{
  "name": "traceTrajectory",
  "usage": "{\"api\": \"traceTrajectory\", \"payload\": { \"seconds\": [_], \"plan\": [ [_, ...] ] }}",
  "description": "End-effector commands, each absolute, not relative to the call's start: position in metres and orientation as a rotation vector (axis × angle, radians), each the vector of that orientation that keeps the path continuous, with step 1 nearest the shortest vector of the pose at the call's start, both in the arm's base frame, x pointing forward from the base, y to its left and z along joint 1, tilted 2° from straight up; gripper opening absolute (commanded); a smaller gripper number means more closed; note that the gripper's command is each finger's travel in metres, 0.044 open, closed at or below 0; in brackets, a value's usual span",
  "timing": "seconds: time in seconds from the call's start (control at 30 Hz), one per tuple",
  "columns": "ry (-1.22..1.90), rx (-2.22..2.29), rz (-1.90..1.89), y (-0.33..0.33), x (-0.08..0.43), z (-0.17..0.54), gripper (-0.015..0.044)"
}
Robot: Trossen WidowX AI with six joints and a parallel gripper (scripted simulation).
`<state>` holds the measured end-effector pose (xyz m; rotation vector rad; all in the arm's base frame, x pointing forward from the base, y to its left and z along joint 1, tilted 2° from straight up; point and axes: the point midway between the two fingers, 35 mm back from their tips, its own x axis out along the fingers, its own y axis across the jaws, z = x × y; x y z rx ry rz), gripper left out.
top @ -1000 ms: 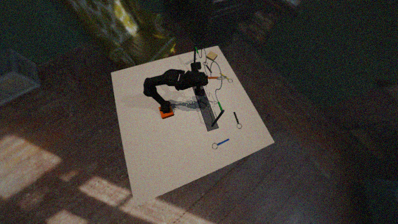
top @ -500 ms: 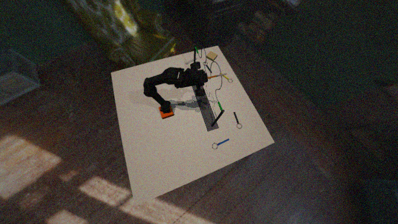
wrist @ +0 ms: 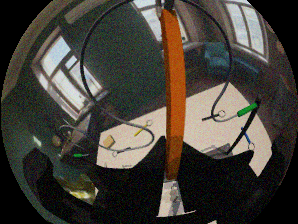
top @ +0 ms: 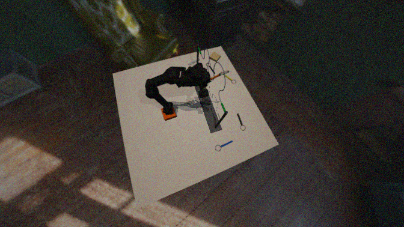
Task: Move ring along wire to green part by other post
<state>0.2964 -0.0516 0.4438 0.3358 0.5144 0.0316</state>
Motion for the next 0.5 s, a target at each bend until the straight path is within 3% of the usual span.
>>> {"api": "traceTrajectory", "payload": {
  "seconds": [0.0, 0.47],
  "plan": [
    [0.513, 0.284, 0.014, -0.0534, 0.2961, 0.4437, -0.0150],
    [0.509, 0.113, -0.043, -0.0587, 0.2961, 0.4425, -0.0150]
  ]
}}
